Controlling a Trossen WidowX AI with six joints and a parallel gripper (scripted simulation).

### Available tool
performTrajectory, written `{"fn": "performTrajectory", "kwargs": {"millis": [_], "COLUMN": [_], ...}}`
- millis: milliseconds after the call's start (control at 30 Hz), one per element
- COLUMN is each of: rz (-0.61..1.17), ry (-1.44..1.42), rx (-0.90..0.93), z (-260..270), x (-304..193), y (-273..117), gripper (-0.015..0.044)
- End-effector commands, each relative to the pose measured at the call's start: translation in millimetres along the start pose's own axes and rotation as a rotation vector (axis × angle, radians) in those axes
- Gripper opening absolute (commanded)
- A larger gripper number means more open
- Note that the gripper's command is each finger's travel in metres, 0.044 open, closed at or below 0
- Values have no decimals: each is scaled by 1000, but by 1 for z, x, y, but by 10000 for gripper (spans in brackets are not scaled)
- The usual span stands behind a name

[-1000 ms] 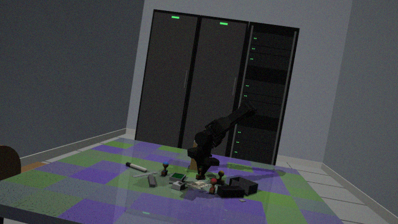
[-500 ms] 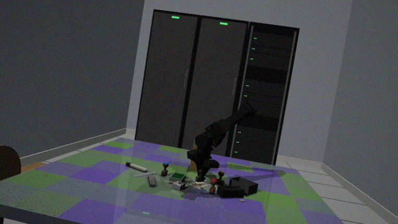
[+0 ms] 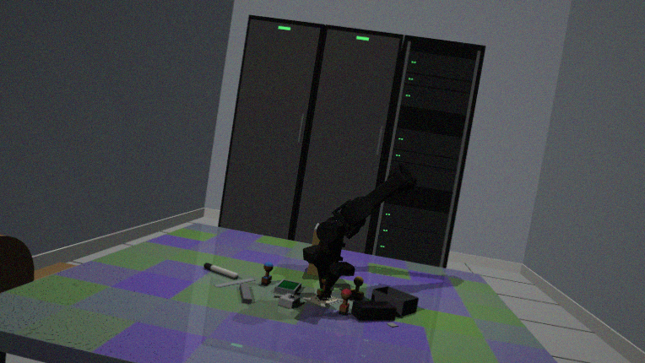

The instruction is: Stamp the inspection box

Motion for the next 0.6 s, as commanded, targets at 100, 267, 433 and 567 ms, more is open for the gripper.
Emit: {"fn": "performTrajectory", "kwargs": {"millis": [100, 267, 433, 567], "rz": [5, 5, 6, 6], "ry": [8, 8, 6, 6], "rx": [0, 0, 0, 0], "z": [-2, -2, -2, -2], "x": [0, 0, 0, 0], "y": [4, 4, 5, 6], "gripper": [0, 0, 0, 0]}}
Point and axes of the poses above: the point midway between the two fingers, 35 mm back from their tips, its own y axis out along the fingers, its own z axis across the jaws, x = y × z, the point moved 6 cm from there along -y, back along the fingers, and after that the axes turned 14 degrees about y, right-handed, at the moved point
